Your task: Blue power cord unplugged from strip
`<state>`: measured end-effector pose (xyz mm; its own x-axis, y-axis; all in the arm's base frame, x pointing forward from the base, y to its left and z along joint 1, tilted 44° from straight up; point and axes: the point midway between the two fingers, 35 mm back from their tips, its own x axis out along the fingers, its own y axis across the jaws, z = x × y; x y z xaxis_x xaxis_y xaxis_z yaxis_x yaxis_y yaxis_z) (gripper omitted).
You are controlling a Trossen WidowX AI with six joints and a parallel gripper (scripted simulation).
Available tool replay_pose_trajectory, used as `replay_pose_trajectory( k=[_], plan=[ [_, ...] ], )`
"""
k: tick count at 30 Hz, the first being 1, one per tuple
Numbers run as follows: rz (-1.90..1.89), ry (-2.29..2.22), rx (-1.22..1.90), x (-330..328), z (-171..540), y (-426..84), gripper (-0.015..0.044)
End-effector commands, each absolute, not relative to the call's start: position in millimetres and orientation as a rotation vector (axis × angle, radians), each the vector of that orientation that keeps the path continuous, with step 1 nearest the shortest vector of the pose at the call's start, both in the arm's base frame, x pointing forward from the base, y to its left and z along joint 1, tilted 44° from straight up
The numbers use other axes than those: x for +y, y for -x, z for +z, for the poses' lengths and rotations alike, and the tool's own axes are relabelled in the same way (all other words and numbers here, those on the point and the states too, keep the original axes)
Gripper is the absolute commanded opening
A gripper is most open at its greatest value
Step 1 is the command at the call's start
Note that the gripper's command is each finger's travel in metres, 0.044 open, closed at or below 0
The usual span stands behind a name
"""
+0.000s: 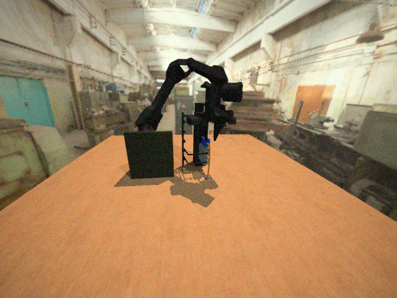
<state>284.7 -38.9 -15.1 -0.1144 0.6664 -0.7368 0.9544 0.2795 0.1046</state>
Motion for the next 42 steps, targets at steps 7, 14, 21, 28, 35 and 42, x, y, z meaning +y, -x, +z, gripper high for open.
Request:
replay_pose_trajectory(
  k=[7, 14, 21, 28, 35, 42],
  plan=[
    [-0.536, -1.469, 1.865, -30, -9, -282, 0.0160],
    [-0.536, -1.470, 1.866, -22, -1, -279, 0.0160],
    [-0.536, -1.470, 1.866, -14, 7, -275, 0.0160],
    [-0.535, -1.470, 1.867, -8, 12, -272, 0.0160],
    [-0.535, -1.470, 1.867, -7, 11, -272, 0.0160],
    [-0.535, -1.471, 1.867, 0, 4, -271, 0.0160]
  ],
)
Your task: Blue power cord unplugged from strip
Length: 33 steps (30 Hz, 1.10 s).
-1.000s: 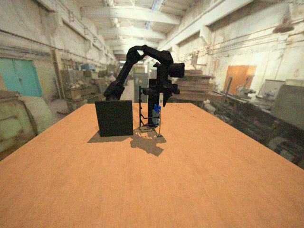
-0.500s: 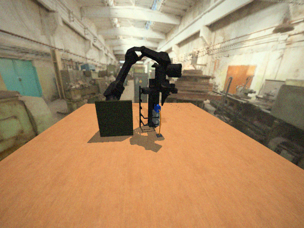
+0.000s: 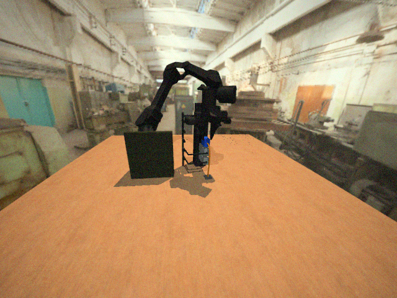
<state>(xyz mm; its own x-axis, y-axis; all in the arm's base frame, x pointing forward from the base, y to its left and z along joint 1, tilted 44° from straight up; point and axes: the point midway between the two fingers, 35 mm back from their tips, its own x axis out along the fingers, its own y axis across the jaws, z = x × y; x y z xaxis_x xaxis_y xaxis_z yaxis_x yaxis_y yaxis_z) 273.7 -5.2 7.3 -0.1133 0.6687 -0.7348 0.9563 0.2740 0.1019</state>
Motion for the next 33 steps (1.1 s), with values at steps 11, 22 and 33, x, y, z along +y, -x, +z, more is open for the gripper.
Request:
replay_pose_trajectory(
  k=[11, 22, 33],
  plan=[
    [-0.532, -1.466, 1.862, -2, 5, -273, 0.0042],
    [-0.533, -1.466, 1.862, -5, 2, -274, 0.0000],
    [-0.535, -1.466, 1.861, -17, -8, -280, 0.0000]
  ],
)
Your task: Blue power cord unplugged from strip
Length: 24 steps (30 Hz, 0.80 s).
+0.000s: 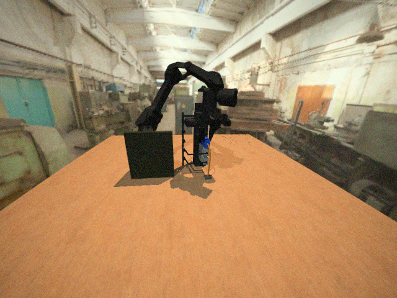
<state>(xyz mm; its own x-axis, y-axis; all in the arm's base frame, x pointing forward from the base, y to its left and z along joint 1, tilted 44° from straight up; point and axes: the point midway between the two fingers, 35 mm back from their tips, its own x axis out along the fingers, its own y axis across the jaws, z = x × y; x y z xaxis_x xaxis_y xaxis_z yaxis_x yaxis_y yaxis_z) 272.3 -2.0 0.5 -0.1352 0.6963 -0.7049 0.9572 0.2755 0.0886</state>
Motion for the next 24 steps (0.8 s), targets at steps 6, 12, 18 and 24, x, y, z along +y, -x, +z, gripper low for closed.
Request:
replay_pose_trajectory(
  k=[6, 12, 18, 24],
  plan=[
    [-0.536, -1.466, 1.861, -24, -14, -283, 0.0000],
    [-0.536, -1.466, 1.861, -32, -19, -286, 0.0000],
    [-0.541, -1.470, 1.864, -33, -21, -285, 0.0026],
    [-0.541, -1.470, 1.864, -33, -21, -285, 0.0160]
  ],
)
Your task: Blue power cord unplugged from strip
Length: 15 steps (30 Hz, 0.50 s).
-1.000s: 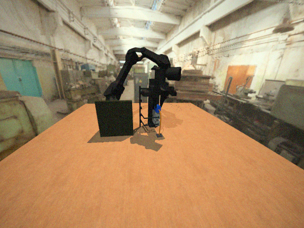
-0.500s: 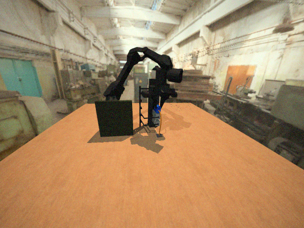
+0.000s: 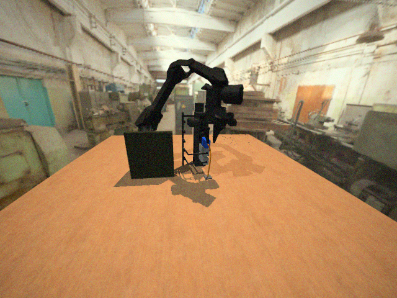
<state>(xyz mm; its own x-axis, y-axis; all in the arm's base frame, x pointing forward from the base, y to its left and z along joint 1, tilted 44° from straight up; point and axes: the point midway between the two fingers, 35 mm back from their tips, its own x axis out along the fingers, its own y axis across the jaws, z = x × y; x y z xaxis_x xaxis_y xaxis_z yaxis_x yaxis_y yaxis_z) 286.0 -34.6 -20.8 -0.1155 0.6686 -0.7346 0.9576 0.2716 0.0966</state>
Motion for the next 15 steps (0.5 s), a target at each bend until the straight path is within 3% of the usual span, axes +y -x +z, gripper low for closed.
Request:
replay_pose_trajectory(
  k=[1, 15],
  plan=[
    [-0.541, -1.470, 1.864, -33.4, -21.2, -284.9, 0.0160],
    [-0.536, -1.469, 1.865, -37.8, -16.5, -286.1, 0.0160]
  ],
)
